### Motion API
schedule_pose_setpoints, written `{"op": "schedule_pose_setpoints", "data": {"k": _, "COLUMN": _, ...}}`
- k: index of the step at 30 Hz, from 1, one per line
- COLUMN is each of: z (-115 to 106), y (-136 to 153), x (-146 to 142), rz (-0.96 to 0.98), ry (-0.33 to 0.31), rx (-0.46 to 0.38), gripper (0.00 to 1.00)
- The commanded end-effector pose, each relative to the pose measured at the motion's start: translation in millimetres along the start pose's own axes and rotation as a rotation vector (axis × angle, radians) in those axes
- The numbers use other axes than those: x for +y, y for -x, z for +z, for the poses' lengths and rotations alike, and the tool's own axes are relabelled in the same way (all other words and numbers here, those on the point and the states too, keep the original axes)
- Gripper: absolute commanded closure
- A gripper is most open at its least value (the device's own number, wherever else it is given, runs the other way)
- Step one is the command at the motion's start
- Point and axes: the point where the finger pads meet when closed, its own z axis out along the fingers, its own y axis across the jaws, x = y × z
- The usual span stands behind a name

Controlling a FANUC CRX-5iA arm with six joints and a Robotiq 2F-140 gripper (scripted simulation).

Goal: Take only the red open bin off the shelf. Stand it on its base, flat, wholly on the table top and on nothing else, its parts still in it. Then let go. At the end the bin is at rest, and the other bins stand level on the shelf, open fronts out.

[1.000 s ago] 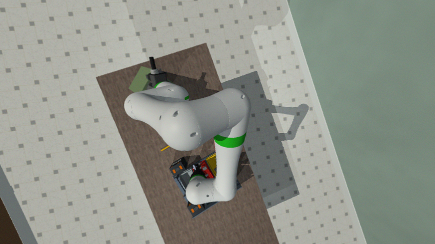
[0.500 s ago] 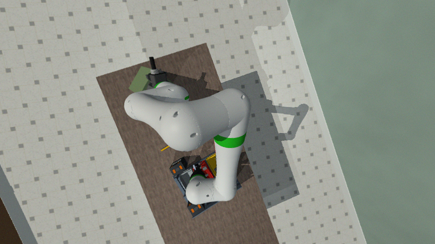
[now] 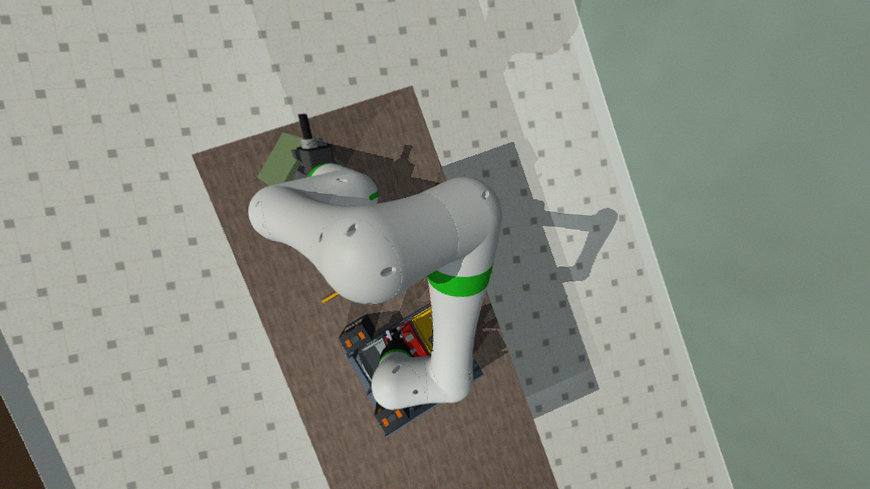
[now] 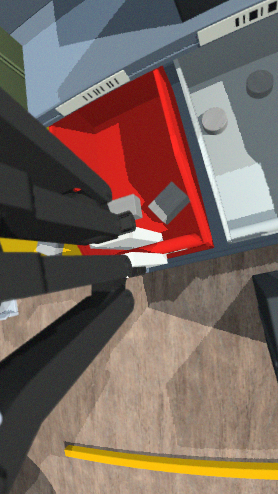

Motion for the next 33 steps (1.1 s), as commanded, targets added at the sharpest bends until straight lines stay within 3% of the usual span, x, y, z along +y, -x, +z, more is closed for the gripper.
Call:
{"op": "schedule_pose_setpoints", "data": {"k": 1, "z": -0.2, "y": -0.2, "x": -0.2, "rz": 0.000, "ry": 0.000, "rx": 0.000, "gripper": 1.00}}
{"op": "schedule_pose_setpoints", "data": {"k": 7, "z": -0.2, "y": -0.2, "x": -0.2, "rz": 0.000, "ry": 0.000, "rx": 0.000, "gripper": 1.00}}
{"op": "schedule_pose_setpoints", "data": {"k": 12, "z": -0.2, "y": -0.1, "x": 29.8, "rz": 0.000, "ry": 0.000, "rx": 0.000, "gripper": 1.00}}
{"op": "schedule_pose_setpoints", "data": {"k": 24, "z": -0.2, "y": -0.1, "x": 29.8, "rz": 0.000, "ry": 0.000, "rx": 0.000, "gripper": 1.00}}
{"op": "schedule_pose_setpoints", "data": {"k": 29, "z": -0.1, "y": -0.1, "x": 59.9, "rz": 0.000, "ry": 0.000, "rx": 0.000, "gripper": 1.00}}
{"op": "schedule_pose_setpoints", "data": {"k": 33, "z": -0.1, "y": -0.1, "x": 59.9, "rz": 0.000, "ry": 0.000, "rx": 0.000, "gripper": 1.00}}
